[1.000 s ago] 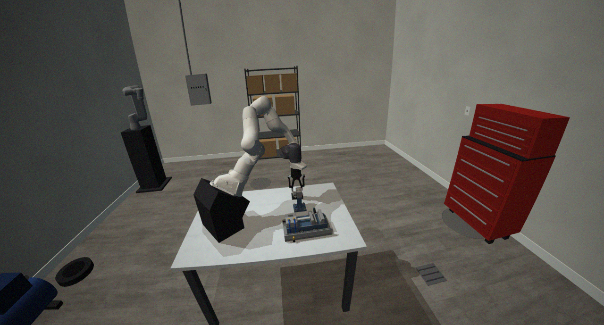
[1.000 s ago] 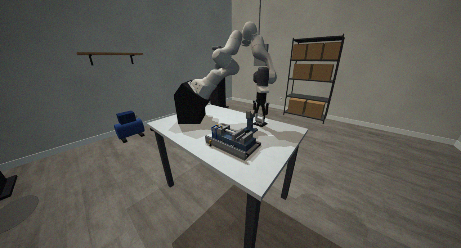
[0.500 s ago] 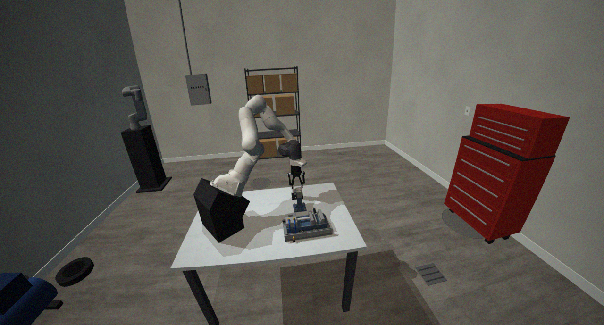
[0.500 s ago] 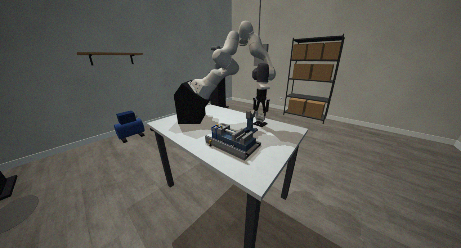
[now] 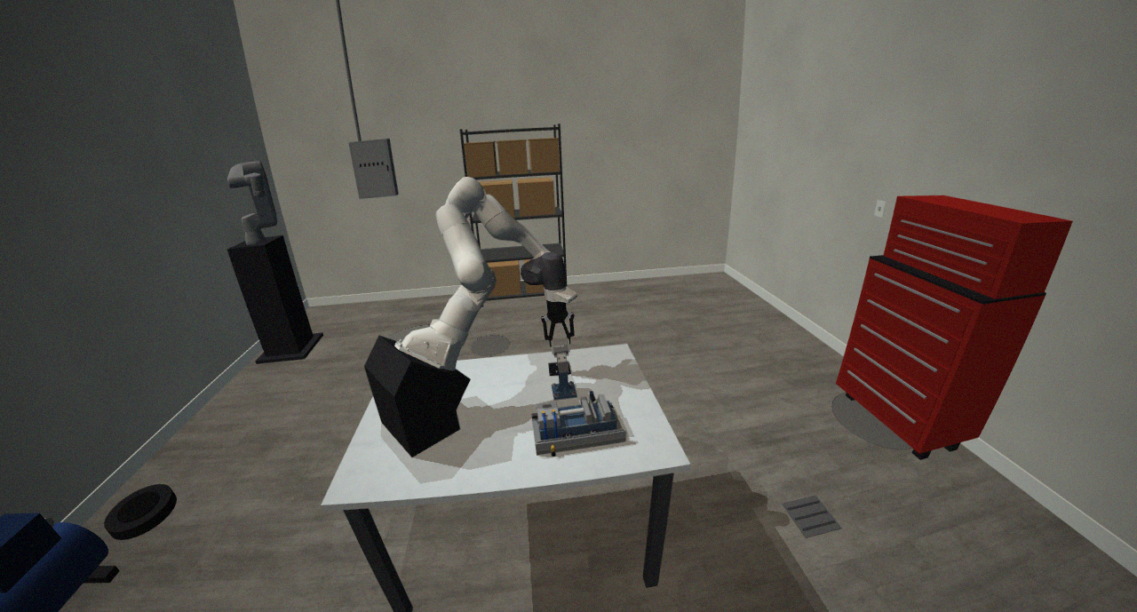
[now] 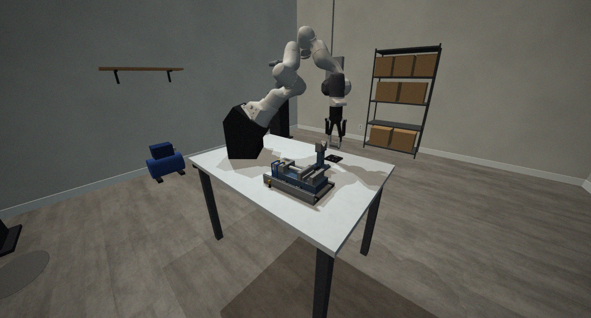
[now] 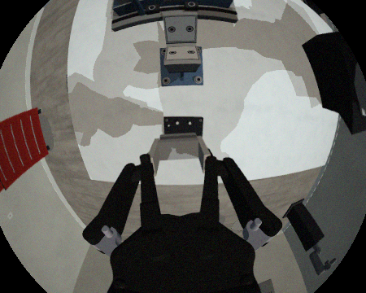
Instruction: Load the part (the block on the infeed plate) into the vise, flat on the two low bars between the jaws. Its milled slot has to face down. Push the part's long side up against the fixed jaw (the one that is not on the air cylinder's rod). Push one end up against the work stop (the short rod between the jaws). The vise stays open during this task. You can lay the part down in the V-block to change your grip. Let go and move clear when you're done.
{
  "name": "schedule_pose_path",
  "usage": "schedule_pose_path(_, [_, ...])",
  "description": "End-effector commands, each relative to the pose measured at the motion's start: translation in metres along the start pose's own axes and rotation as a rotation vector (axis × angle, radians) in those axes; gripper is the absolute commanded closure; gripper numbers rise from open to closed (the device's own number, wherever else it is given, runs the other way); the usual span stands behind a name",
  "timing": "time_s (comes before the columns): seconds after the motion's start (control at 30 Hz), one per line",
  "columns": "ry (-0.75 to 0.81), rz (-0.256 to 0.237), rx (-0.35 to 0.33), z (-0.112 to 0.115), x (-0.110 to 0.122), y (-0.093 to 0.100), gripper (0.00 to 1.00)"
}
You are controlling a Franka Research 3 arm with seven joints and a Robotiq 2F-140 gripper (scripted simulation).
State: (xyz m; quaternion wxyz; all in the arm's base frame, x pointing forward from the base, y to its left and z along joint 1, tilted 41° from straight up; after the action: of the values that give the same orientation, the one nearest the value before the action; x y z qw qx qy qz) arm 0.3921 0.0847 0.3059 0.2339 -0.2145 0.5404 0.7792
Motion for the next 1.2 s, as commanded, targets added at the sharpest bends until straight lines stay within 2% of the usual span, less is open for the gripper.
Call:
schedule_pose_path(0.0, [-0.055,0.035,-0.006,0.004,0.004,0.015,1.0])
schedule_pose_path(0.07, [-0.055,0.035,-0.006,0.004,0.004,0.015,1.0])
schedule_pose_path(0.57, [-0.055,0.035,-0.006,0.004,0.002,0.079,1.0])
schedule_pose_path(0.63, [-0.055,0.035,-0.006,0.004,0.002,0.079,1.0])
schedule_pose_path(0.93, [-0.055,0.035,-0.006,0.003,0.001,0.109,1.0])
schedule_pose_path(1.17, [-0.055,0.035,-0.006,0.003,0.001,0.122,1.0])
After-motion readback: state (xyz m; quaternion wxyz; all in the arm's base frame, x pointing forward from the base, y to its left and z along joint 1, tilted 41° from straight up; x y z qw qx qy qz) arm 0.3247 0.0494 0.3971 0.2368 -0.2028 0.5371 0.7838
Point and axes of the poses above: the point where the finger pads meet when closed, its own y axis back along the fingers, its own x axis across the jaws, z = x × y, the point moved 9 cm from there along y, back along the fingers, and after that the axes turned 7 degrees about y, right-handed, at the moved point
